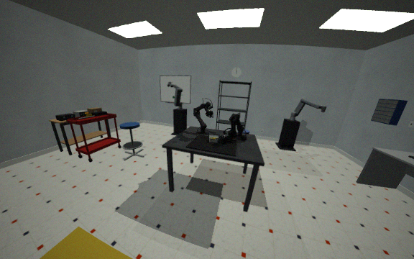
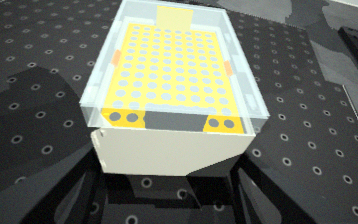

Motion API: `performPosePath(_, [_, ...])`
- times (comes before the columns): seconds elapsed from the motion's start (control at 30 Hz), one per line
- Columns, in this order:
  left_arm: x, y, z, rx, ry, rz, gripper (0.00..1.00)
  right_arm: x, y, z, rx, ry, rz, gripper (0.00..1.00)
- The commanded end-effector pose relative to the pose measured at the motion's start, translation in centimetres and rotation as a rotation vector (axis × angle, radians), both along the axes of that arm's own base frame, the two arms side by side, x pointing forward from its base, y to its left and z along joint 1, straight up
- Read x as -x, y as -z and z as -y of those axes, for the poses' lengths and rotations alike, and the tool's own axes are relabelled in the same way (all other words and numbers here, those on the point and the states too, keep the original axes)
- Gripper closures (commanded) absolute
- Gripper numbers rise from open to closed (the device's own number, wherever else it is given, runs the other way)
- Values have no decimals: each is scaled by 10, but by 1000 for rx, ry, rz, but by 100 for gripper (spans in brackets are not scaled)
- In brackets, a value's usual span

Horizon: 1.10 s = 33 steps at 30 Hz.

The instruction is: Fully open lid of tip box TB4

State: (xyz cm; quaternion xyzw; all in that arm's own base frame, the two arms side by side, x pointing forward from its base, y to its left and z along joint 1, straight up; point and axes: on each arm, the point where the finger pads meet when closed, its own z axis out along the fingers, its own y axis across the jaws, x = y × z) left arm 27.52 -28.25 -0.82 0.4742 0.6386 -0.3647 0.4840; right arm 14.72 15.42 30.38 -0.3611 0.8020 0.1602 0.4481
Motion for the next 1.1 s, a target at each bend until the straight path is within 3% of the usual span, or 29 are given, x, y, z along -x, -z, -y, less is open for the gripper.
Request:
performPosePath(0.0, [-3,-3,2,9,3,16,17,-55,-16,-44,-99,98,126,57])
performPosePath(0.2, [-3,-3,2,9,3,16,17,-111,6,-89,-173,225,214,57])
performPosePath(0.53, [-3,-3,2,9,3,16,17,-149,41,-112,-261,358,298,57])
performPosePath(0.97, [-3,-3,2,9,3,16,17,-168,85,-107,-423,548,389,57])
performPosePath(1.07, [-3,-3,2,9,3,16,17,-155,110,-100,-431,600,394,57])
